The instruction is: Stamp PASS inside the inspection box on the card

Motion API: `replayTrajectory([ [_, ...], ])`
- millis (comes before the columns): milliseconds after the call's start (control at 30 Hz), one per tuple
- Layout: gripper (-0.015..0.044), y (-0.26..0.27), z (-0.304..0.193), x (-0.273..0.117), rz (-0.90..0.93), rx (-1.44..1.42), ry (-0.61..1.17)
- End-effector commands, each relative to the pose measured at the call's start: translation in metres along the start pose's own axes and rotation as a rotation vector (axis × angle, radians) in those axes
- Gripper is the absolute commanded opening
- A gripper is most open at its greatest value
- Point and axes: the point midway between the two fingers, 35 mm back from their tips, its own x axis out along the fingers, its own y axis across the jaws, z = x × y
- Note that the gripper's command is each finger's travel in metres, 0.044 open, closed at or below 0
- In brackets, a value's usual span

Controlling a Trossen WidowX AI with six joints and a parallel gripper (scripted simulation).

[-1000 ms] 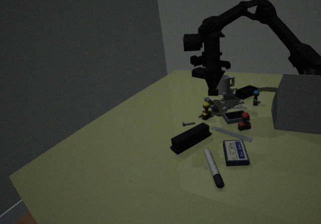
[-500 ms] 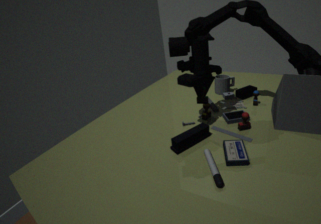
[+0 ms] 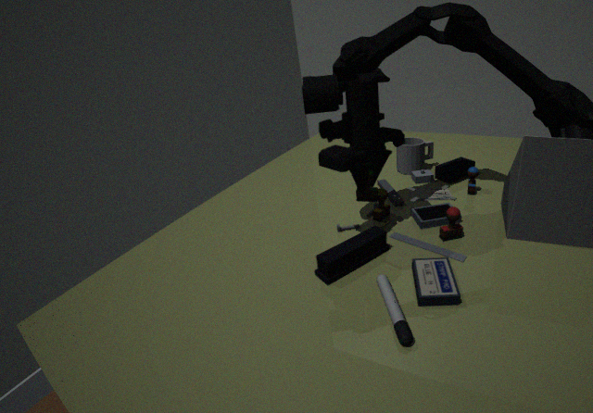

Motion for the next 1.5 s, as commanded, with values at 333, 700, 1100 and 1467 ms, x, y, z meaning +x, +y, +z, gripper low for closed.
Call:
replayTrajectory([
  [333, 0.0, 0.0, -0.001, 0.024, -0.002, -0.004, 0.003],
  [700, 0.0, 0.0, -0.001, 0.042, -0.003, -0.004, 0.002],
  [1100, 0.0, -0.001, -0.003, 0.06, -0.005, -0.003, 0.002],
  [1467, 0.0236, 0.0, -0.001, 0.057, 0.002, 0.004, 0.003],
])
